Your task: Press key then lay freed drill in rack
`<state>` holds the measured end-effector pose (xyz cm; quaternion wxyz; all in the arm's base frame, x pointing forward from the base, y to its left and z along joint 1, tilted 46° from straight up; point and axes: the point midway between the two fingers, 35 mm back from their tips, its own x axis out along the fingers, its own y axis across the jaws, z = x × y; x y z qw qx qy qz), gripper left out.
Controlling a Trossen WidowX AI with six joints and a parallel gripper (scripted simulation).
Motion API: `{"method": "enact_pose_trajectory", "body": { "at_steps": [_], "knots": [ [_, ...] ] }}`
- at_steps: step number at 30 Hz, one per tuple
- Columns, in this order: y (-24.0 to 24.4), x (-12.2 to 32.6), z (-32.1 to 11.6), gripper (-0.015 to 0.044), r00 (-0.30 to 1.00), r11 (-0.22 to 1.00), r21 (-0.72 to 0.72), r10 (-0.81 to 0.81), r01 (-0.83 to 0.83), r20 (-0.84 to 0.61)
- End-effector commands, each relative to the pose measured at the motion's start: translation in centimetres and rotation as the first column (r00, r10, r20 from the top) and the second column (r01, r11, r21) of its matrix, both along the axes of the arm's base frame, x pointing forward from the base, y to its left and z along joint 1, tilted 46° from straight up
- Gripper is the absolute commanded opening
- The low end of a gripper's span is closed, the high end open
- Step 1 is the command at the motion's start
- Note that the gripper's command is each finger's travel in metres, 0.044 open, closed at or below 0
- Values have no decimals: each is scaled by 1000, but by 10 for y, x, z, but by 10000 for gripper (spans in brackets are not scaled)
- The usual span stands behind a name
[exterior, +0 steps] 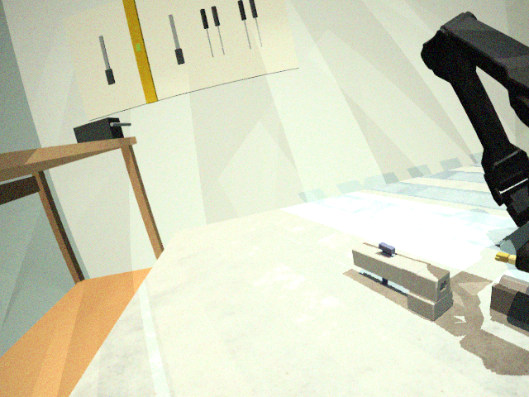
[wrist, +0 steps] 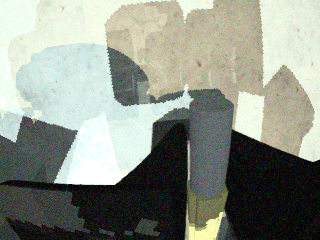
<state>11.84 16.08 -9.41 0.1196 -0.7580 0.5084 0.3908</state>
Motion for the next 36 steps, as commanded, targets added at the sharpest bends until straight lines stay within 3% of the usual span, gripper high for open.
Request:
{"method": "enact_pose_trajectory", "body": {
  "at_steps": [1,36],
  "knots": [
    [-7,1,-5,0,1000,1000,-10,3,-3,-3],
    [-30,7,-30,0,1000,1000,-11,3,-3,-2]
  ]
}}
